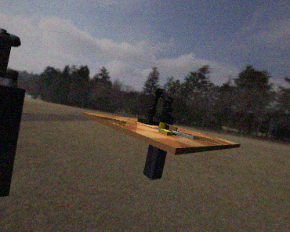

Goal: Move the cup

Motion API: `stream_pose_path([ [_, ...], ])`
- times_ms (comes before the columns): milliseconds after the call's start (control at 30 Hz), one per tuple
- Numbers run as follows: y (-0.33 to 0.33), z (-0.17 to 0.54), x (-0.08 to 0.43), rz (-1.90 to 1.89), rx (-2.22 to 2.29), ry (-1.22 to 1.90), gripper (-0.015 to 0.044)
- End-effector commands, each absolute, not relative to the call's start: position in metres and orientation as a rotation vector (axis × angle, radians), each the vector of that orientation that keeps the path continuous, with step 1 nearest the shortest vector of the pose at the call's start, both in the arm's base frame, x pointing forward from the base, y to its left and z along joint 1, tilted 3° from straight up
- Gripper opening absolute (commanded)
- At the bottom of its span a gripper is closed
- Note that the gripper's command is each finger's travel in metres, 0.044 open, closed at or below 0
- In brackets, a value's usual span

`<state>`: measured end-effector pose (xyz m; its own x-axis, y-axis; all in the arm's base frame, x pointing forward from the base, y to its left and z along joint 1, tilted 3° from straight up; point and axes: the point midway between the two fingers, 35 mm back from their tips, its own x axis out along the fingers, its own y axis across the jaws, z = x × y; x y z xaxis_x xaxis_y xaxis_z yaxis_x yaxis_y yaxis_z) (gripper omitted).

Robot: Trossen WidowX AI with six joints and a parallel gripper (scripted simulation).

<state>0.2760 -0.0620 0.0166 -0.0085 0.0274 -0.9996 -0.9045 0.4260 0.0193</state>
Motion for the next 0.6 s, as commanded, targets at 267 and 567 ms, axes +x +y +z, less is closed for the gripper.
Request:
stream_pose_path([
  [267, -0.062, 0.017, 0.276, 0.9, -0.856, 1.378, 0.0013],
  [567, -0.063, 0.036, 0.278, 0.901, -0.855, 1.376, 0.0],
])
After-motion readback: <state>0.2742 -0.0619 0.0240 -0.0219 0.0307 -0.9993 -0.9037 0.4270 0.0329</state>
